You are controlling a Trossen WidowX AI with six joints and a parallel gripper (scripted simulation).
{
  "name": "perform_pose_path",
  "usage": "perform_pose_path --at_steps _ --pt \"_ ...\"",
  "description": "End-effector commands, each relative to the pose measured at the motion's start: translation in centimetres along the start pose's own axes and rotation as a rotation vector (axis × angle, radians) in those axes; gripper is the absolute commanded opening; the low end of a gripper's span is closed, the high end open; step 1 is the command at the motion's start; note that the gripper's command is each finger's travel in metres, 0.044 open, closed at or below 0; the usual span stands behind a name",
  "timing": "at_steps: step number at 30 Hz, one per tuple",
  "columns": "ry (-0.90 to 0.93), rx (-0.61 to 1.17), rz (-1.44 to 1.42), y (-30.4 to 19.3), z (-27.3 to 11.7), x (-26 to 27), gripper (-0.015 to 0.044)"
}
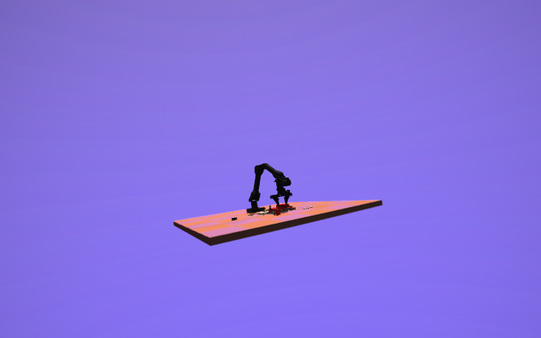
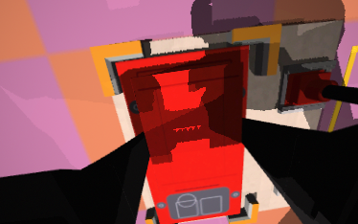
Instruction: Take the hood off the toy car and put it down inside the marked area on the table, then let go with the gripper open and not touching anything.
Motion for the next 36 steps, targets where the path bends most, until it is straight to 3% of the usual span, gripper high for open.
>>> perform_pose_path --at_steps 1,36 --pt "0.001 -0.001 -0.001 0.0 -0.4 0.0 0.0006" --pt "0.000 -0.001 0.000 0.0 -2.7 0.0 0.0000"
Point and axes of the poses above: the point midway between the two fingers, 35 mm back from their tips, its own z axis out along the fingers, its own x axis across the jaws, y = z × x, the point moved 3 cm from there along -z, back along the fingers, and after that the axes turned 8 degrees about -z, right-handed, at the moved point
